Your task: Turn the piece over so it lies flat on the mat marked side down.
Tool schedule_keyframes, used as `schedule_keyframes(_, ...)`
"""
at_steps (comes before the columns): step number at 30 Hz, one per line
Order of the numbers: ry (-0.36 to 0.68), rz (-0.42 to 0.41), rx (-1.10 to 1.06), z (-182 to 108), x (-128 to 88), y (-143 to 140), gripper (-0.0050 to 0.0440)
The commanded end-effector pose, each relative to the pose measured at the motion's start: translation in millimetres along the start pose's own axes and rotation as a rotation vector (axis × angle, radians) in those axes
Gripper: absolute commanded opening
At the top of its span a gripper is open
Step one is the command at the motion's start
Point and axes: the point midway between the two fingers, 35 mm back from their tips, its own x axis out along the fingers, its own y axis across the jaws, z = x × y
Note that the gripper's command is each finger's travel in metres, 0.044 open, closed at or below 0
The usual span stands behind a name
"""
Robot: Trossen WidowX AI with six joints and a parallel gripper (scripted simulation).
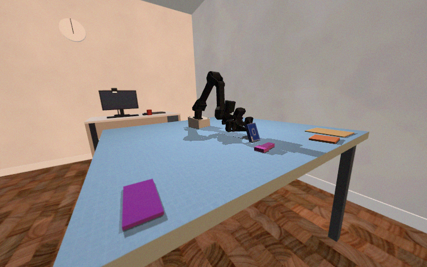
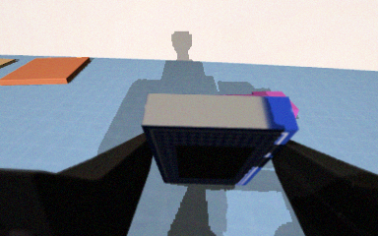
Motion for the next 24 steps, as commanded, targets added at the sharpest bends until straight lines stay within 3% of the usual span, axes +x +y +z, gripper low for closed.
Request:
schedule_keyframes(1,0.017,0.002,0.001,-5.1,-2.3,0.3,0.0)
schedule_keyframes(24,0.009,0.002,0.001,-8.3,-6.5,0.0,0.0)
